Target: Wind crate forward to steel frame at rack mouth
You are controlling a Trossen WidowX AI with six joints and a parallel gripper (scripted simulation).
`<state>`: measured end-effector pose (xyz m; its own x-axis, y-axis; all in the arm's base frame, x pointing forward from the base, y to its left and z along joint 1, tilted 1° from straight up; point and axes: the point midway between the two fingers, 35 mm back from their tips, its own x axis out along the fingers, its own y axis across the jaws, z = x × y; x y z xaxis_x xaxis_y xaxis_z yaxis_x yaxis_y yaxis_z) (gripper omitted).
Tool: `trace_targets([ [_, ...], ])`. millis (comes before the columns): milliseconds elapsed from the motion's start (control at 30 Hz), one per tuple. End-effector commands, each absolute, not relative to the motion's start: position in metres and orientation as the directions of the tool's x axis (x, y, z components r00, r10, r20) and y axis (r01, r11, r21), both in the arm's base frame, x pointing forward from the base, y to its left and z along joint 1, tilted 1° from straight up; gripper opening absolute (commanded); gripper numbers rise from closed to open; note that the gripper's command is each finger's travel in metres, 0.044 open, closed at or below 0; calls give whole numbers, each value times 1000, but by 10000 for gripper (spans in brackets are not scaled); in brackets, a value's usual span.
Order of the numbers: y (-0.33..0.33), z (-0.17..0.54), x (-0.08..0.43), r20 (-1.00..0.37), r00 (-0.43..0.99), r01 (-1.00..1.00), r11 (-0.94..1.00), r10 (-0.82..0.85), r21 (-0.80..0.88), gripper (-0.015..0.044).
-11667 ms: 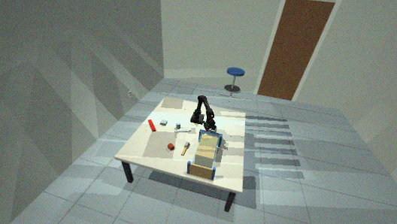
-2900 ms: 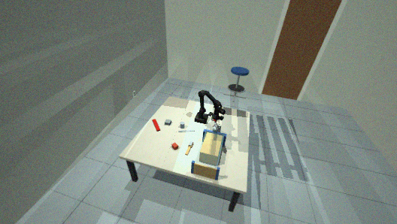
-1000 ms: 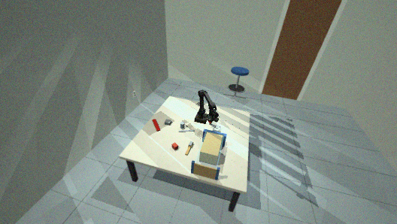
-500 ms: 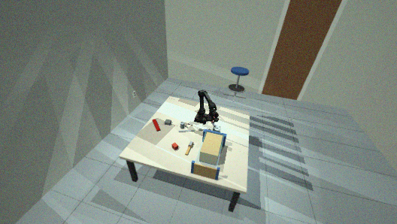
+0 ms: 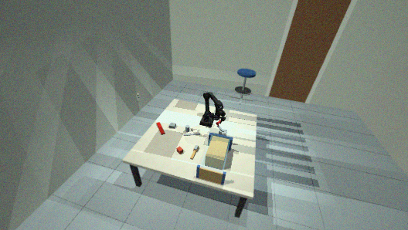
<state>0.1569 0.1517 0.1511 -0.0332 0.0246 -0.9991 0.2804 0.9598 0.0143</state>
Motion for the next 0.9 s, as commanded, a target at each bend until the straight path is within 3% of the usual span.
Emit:
trace_targets([
  [0,151,157,156,-999,-36,280,960,22,12,440],
  [400,121,223,124,-987,93,283,946,134,156,440],
  [867,120,225,123,-986,96,283,946,137,159,440],
])
